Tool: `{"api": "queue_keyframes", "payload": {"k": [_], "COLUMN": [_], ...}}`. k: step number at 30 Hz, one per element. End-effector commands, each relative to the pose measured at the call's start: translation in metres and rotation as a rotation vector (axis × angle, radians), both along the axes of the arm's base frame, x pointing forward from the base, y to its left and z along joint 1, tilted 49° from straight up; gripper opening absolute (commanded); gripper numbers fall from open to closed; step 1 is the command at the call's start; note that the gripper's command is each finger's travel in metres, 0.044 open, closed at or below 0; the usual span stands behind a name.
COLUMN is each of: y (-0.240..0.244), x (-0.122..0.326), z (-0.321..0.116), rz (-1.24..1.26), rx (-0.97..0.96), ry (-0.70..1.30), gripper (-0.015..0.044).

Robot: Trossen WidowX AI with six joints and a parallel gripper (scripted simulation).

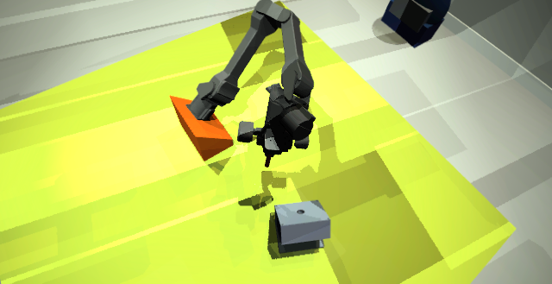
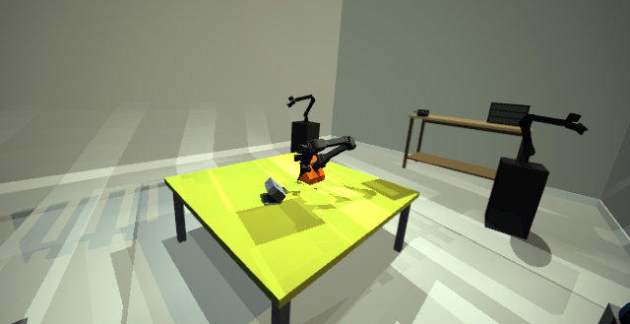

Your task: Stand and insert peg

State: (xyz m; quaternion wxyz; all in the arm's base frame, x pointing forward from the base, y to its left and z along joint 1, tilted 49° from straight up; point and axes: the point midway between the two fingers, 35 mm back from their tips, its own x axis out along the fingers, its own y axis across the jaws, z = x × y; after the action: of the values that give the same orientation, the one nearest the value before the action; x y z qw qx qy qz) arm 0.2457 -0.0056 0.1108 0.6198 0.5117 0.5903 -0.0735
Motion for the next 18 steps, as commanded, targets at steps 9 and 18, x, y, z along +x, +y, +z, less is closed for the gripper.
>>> {"api": "queue_keyframes", "payload": {"k": [9, 18], "y": [-0.0019, -0.0028], "x": [0.0029, 0.0052], "z": [0.0004, 0.0011], "rz": [0.099, 0.176], "rx": [-0.059, -0.102], "ry": [-0.08, -0.139], "gripper": [0.0, 0.0]}}
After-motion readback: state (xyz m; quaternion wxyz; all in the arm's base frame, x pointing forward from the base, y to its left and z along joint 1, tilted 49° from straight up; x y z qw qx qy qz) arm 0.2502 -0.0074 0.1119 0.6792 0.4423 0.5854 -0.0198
